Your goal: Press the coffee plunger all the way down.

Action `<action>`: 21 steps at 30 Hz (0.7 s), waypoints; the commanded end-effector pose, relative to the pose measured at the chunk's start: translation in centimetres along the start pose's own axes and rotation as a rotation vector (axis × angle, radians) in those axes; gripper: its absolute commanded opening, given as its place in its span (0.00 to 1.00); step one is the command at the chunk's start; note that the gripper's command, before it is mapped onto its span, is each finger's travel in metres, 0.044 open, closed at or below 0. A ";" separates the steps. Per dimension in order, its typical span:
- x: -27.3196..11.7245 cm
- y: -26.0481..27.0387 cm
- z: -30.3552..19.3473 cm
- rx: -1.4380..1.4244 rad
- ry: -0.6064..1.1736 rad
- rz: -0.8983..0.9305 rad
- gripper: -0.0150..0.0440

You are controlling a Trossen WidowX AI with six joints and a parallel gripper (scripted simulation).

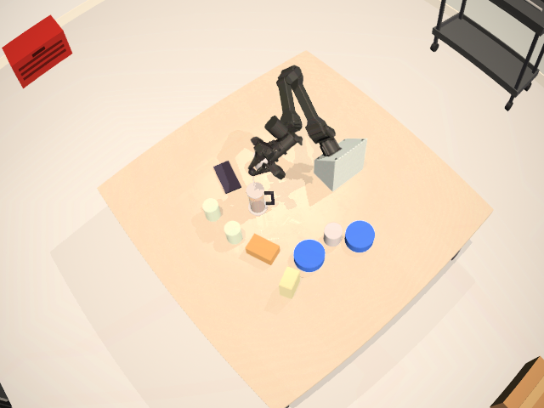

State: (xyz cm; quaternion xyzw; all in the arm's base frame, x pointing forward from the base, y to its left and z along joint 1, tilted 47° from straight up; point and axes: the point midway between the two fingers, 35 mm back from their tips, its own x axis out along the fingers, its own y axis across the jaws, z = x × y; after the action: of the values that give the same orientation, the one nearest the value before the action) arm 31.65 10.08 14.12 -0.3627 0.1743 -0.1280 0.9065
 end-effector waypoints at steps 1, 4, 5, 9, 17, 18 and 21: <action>0.6 0.2 -0.9 -0.008 0.010 0.004 0.45; 0.9 0.3 -1.2 -0.008 0.011 0.005 0.45; 1.0 0.4 -1.4 -0.008 0.011 0.005 0.45; 1.4 0.5 -1.9 -0.007 0.013 0.006 0.45; 2.3 0.6 -2.9 -0.006 0.014 0.008 0.45; 2.4 0.7 -3.0 -0.006 0.014 0.008 0.45; 2.7 0.7 -3.4 -0.006 0.015 0.008 0.45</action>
State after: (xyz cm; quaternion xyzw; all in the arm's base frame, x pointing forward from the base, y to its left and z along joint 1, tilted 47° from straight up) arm 32.96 8.89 12.48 -0.3517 0.1630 -0.1223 0.9137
